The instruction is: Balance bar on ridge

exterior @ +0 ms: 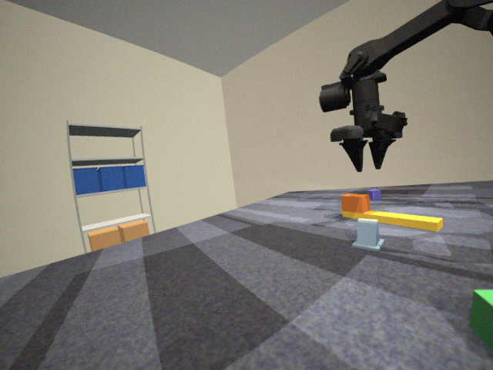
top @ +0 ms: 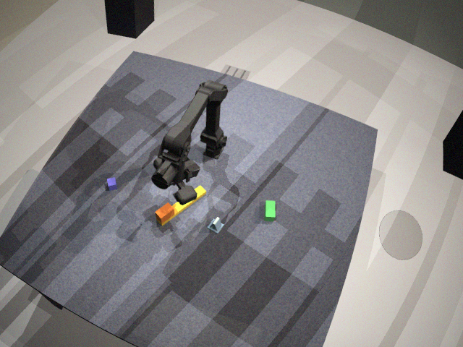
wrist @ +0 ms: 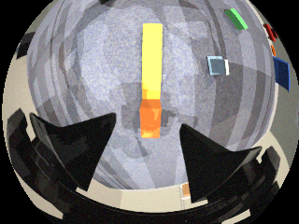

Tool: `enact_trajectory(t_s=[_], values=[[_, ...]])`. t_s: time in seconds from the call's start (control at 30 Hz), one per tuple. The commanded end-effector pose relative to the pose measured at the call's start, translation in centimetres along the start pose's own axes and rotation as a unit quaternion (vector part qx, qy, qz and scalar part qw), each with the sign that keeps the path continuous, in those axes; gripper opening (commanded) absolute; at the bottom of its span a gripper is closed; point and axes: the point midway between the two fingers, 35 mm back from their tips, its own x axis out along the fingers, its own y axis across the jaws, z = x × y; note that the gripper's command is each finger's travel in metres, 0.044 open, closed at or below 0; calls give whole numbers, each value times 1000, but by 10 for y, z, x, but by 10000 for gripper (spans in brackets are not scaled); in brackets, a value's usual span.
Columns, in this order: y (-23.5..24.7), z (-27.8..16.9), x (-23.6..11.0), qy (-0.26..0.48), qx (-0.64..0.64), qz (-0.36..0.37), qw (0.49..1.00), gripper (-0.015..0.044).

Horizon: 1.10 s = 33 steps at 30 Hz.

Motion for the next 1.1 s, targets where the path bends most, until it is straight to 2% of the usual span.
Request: enact_trajectory(t_s=[0.0, 0.3, 0.73, 1.07], values=[[3, 21, -1, -39, -64, 0, 997, 315], [3, 24, 6, -46, -74, 0, 996, 315], [4, 32, 84, -46, -74, 0, 996, 315], [4, 33, 92, -46, -74, 0, 996, 315]])
